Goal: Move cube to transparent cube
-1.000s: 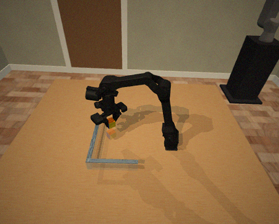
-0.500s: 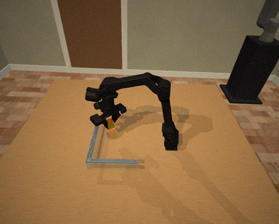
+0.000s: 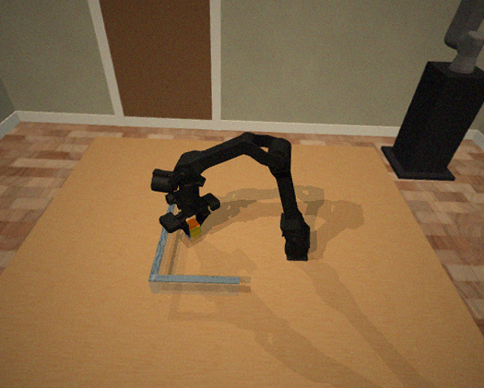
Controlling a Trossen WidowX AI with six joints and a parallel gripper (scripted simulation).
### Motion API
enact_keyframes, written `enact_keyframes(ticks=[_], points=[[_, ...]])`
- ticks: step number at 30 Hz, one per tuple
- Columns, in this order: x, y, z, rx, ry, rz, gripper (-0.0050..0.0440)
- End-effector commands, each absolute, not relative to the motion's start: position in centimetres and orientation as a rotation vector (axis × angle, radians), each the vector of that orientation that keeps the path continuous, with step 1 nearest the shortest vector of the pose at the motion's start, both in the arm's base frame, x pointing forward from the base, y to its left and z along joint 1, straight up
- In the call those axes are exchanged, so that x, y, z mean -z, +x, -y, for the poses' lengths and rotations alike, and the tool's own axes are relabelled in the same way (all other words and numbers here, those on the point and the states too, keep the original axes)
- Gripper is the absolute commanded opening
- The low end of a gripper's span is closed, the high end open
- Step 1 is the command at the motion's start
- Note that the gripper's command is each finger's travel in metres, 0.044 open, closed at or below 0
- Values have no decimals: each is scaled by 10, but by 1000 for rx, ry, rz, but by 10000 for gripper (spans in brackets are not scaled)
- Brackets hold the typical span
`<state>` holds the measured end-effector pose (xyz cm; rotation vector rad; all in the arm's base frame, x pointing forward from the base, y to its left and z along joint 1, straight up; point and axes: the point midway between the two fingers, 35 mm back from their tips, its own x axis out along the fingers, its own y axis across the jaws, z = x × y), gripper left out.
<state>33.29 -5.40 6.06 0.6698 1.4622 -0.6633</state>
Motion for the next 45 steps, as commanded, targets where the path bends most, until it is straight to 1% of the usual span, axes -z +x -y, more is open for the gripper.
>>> enact_keyframes(ticks=[1,20,22,24,33,34,45], points=[[-64,335,55,660,672,-1437,0],[-47,336,55,660,672,-1438,0],[-50,337,55,656,673,-1434,48],[-50,337,55,656,673,-1434,48],[-50,337,55,656,673,-1434,264],[-50,337,55,656,673,-1434,280],[-50,337,55,656,673,-1434,280]])
